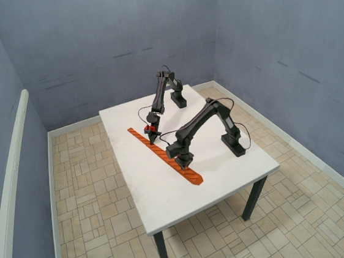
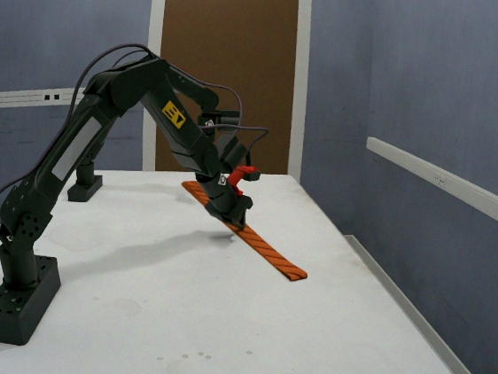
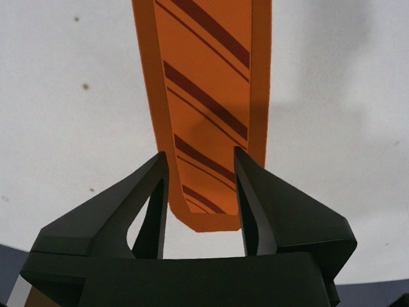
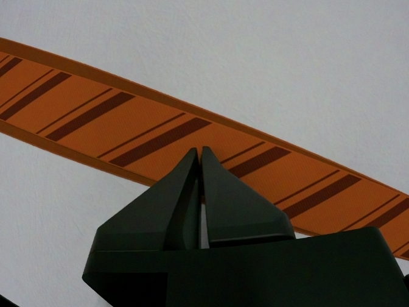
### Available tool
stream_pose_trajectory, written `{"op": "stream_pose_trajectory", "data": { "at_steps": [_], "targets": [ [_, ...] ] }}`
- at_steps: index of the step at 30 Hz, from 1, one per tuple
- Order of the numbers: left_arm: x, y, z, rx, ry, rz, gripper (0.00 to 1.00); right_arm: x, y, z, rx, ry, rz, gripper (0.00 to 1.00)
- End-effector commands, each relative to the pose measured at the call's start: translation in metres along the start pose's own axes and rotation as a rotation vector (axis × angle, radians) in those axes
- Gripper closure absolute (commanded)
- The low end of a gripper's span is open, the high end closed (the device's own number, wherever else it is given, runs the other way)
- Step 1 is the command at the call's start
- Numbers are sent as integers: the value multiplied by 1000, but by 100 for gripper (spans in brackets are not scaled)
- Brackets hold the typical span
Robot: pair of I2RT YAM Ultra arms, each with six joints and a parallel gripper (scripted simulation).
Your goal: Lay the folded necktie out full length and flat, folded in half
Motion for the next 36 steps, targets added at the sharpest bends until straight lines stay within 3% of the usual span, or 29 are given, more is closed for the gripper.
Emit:
{"op": "stream_pose_trajectory", "data": {
  "at_steps": [1,36],
  "targets": [
    [1,-6,4,-6,-9,18,62,0,1,1,-18,-4,7,96],
    [1,-22,4,-6,-9,18,62,0,1,1,-18,-4,7,96]
  ]
}}
Point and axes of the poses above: on each arm, the point where the finger pads meet when closed, its own y axis back along the fingers, its own x axis across the jaws, z = x × y, the point moved 8 cm from there along y, back along the fingers, and after that the axes turned 2 degrees about y, right-handed, at the moved point
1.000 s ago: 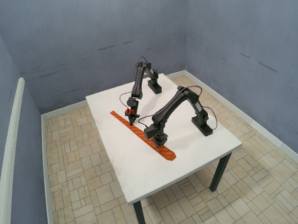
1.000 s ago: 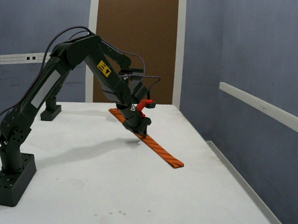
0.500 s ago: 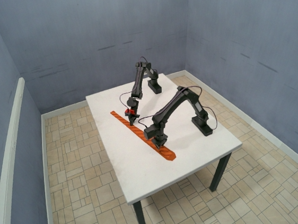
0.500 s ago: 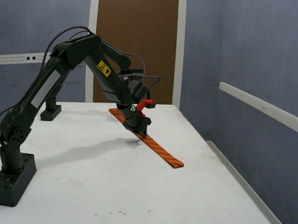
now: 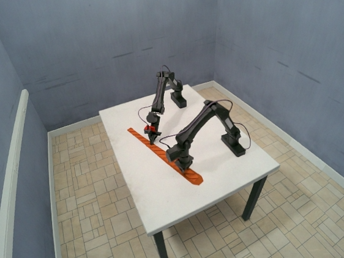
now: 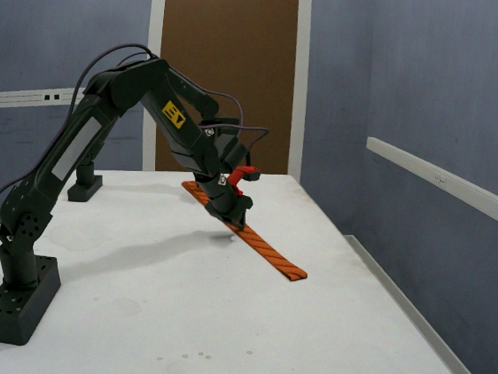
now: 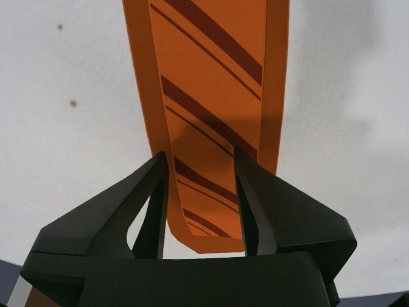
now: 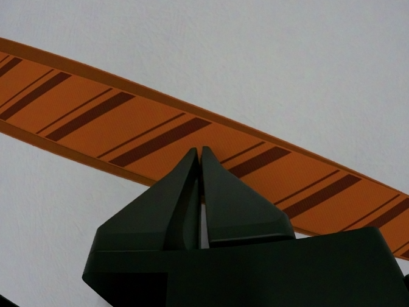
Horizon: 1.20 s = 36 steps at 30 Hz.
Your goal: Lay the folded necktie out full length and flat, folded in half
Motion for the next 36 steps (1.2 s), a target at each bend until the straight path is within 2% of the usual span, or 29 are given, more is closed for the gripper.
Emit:
{"op": "stream_pose_trajectory", "data": {
  "at_steps": [1,36],
  "targets": [
    [-1,1,4,-4,-9,13,62,0,1,1,-18,-4,7,96],
    [-1,-10,4,-4,-9,13,62,0,1,1,-18,-4,7,96]
  ]
}}
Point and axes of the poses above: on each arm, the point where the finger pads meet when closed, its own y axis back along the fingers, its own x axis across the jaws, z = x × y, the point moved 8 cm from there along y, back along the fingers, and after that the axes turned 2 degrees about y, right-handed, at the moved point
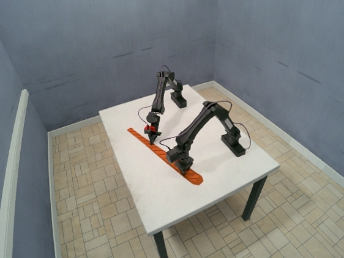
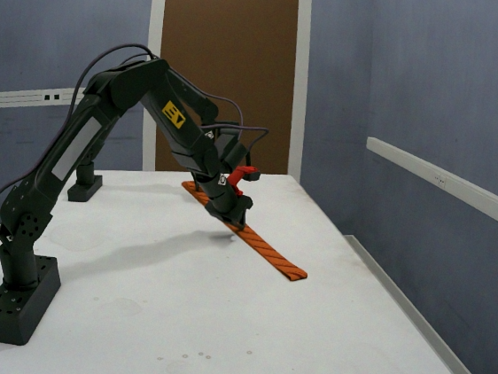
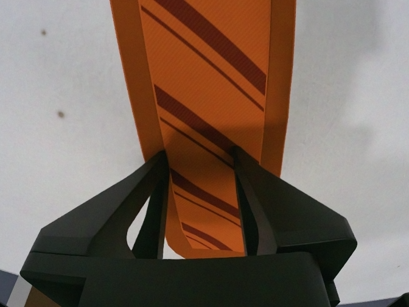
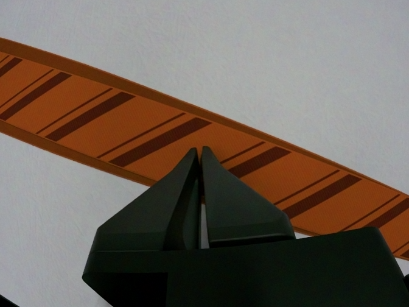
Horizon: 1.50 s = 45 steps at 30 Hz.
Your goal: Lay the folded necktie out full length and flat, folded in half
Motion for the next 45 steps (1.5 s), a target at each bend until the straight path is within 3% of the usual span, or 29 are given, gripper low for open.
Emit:
{"op": "stream_pose_trajectory", "data": {
  "at_steps": [1,33,45],
  "targets": [
    [0,2,4,-6,-9,19,62,0,1,1,-18,-4,7,96],
    [0,2,4,-6,-9,19,62,0,1,1,-18,-4,7,96],
    [0,22,4,-6,-9,19,62,0,1,1,-18,-4,7,96]
  ]
}}
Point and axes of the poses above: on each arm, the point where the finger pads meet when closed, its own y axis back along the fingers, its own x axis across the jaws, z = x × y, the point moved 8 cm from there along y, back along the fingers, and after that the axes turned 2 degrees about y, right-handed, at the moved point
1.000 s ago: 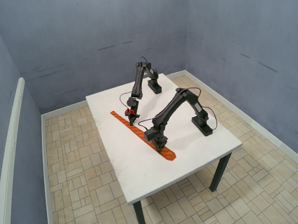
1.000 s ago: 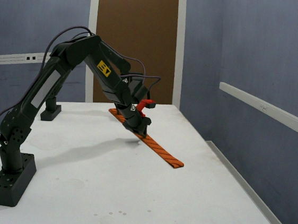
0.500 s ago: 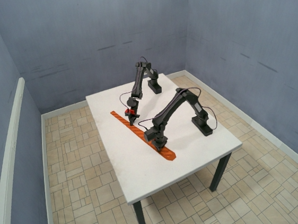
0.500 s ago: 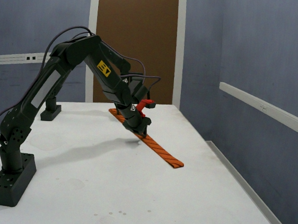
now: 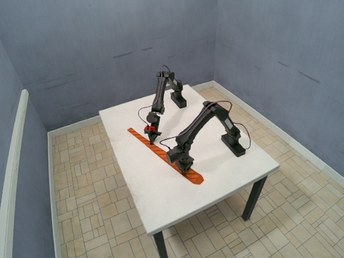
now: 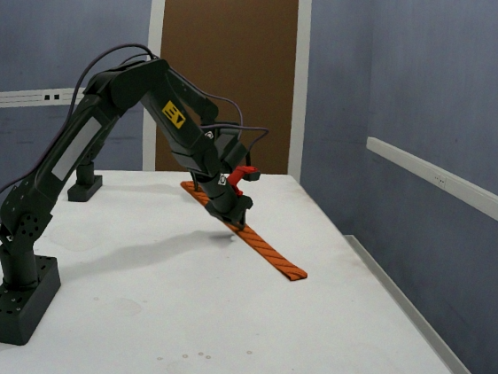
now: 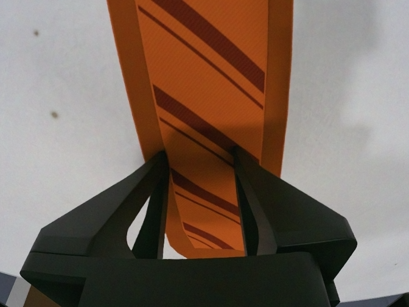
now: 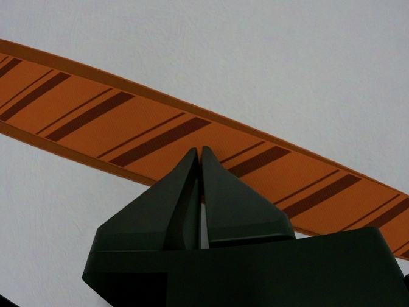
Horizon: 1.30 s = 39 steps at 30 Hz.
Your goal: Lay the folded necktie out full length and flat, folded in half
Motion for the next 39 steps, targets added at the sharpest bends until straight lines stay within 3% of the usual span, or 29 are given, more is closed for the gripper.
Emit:
{"op": "stream_pose_trajectory", "data": {
  "at_steps": [1,17,39],
  "targets": [
    [2,22,4,-10,-9,31,62,0,1,1,-18,-4,7,96],
    [3,15,-13,-10,-9,31,62,0,1,1,-18,-4,7,96],
    [3,5,-13,-10,-9,31,62,0,1,1,-18,-4,7,96]
  ]
}}
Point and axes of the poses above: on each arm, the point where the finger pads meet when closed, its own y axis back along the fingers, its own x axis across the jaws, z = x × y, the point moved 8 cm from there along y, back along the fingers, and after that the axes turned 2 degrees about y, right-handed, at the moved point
